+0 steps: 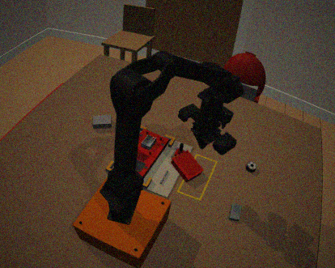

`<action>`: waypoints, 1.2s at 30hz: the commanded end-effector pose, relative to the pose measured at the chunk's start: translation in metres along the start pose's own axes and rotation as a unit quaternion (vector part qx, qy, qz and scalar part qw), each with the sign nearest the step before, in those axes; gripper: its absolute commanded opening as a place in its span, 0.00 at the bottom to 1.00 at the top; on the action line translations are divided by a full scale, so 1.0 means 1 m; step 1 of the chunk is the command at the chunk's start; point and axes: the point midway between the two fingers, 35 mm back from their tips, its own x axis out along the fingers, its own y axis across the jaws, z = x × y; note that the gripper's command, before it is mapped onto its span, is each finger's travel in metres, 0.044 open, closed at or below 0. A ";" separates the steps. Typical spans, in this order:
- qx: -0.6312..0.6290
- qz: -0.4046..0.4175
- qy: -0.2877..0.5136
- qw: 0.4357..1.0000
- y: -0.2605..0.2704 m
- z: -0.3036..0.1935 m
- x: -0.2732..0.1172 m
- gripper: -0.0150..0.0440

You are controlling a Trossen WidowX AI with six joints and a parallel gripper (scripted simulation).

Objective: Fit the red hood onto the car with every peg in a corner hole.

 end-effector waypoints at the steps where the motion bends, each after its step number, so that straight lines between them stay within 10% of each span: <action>1: 0.000 0.000 0.000 1.000 0.000 0.000 0.000 0.25; 20: 0.000 0.000 0.000 1.000 0.000 0.000 0.000 0.25; 28: -0.310 0.003 0.002 0.951 0.021 0.004 0.026 0.61; 36: -0.646 0.007 0.002 0.763 0.046 0.003 0.057 0.97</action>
